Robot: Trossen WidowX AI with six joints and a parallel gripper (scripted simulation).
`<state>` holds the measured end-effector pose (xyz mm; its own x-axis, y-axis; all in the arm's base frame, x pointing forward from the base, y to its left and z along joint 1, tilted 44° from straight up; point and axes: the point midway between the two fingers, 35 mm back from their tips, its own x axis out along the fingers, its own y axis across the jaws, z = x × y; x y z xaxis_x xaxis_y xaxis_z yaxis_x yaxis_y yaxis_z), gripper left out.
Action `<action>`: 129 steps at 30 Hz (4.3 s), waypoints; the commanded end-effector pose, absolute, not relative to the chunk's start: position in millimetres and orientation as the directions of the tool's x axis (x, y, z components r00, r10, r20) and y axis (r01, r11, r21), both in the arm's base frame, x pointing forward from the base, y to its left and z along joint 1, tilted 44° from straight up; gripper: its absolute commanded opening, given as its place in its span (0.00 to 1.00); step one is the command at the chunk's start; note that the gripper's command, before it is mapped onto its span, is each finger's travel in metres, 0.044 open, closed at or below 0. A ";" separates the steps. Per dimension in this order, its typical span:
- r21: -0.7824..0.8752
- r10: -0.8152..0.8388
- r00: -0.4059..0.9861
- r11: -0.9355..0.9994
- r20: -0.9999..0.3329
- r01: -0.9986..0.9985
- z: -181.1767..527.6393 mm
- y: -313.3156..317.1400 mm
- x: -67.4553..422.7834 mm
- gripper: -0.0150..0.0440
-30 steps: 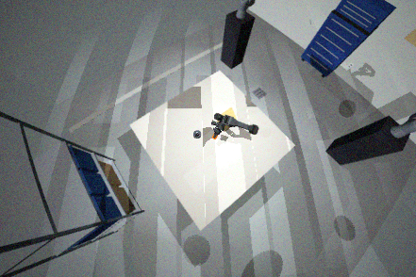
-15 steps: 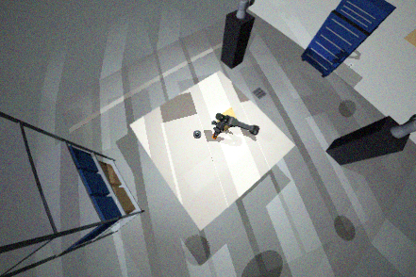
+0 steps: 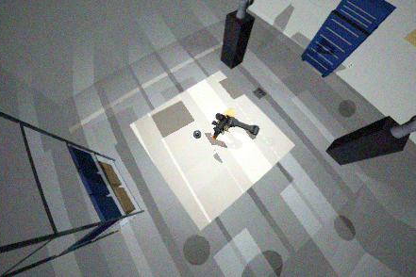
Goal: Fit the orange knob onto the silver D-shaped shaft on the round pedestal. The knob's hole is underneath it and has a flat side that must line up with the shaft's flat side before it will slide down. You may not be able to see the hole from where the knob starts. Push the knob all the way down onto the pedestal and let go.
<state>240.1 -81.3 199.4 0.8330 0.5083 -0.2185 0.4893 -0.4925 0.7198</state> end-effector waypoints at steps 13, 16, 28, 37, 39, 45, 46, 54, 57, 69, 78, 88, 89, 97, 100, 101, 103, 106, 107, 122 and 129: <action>0.726 0.506 0.834 -0.487 -0.218 0.485 200.8 -82.2 240.5 0.25; 0.727 0.506 0.836 -0.489 -0.214 0.482 198.8 -79.7 240.5 0.25; 0.673 0.588 0.731 -0.387 -0.347 0.630 185.2 -64.7 247.2 0.25; 0.571 0.666 0.557 -0.232 -0.497 0.787 172.4 -49.0 254.1 0.25; 0.545 0.678 0.514 -0.196 -0.526 0.815 169.7 -45.7 255.6 0.25; 0.461 0.700 0.386 -0.091 -0.600 0.882 162.0 -36.2 260.1 0.25; 0.447 0.702 0.364 -0.074 -0.612 0.892 160.7 -34.6 260.8 0.25; 0.318 0.703 0.180 0.068 -0.687 0.946 150.1 -21.7 267.2 0.25; 0.266 0.696 0.109 0.122 -0.710 0.956 146.0 -16.8 269.7 0.25; 0.241 0.685 0.075 0.150 -0.725 0.959 114.1 9.1 280.5 0.25; 0.236 0.683 0.065 0.160 -0.728 0.958 79.9 38.5 288.8 0.25; 0.233 0.687 0.054 0.170 -0.725 0.958 44.6 71.4 294.9 0.25; 0.233 0.687 0.054 0.171 -0.724 0.957 42.9 73.1 295.4 0.25; 0.236 0.685 0.054 0.175 -0.727 0.956 43.5 73.1 295.7 0.34; 0.236 0.685 0.054 0.175 -0.727 0.956 43.5 73.1 295.7 0.48; 0.236 0.685 0.054 0.175 -0.727 0.956 43.5 73.1 295.7 0.52; 0.236 0.685 0.054 0.175 -0.727 0.956 43.5 73.1 295.7 0.61; 0.236 0.685 0.054 0.175 -0.727 0.956 43.5 73.1 295.7 0.66; 0.236 0.685 0.054 0.175 -0.727 0.956 43.5 73.1 295.7 0.66; 0.237 0.682 0.055 0.176 -0.729 0.956 50.1 65.5 296.5 0.75; 0.231 0.685 0.053 0.172 -0.727 0.958 101.5 17.0 291.5 1.00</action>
